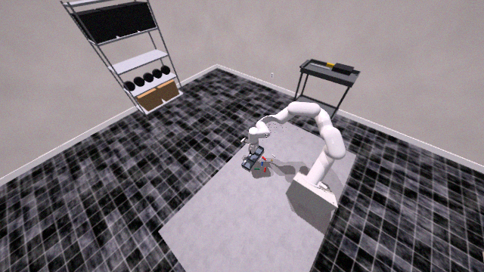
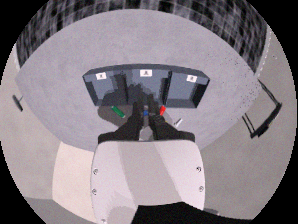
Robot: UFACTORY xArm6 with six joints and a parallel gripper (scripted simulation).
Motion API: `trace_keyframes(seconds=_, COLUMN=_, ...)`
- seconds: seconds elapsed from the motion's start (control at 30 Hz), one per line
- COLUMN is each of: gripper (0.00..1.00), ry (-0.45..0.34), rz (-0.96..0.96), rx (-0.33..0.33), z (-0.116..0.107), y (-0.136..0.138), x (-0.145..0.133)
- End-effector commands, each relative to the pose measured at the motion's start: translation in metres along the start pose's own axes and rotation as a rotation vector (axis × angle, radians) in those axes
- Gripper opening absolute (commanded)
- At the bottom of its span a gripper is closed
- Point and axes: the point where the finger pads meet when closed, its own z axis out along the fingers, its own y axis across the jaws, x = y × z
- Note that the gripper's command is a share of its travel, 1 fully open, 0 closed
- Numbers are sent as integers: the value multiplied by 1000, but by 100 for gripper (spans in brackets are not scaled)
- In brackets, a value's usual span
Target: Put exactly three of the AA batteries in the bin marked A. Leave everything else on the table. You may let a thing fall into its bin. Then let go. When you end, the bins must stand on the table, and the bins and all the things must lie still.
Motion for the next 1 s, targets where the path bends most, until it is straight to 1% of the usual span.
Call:
trace_keyframes(seconds=0.0, gripper=7, ry=3, rz=1, rx=0, z=6, y=-1, x=1)
trace_keyframes(seconds=0.1, gripper=7, ry=3, rz=1, rx=0, z=14, y=-1, x=1)
trace_keyframes(seconds=0.17, gripper=7, ry=3, rz=1, rx=0, z=14, y=-1, x=1)
trace_keyframes(seconds=0.63, gripper=7, ry=3, rz=1, rx=0, z=51, y=-1, x=1)
trace_keyframes(seconds=0.97, gripper=7, ry=3, rz=1, rx=0, z=51, y=-1, x=1)
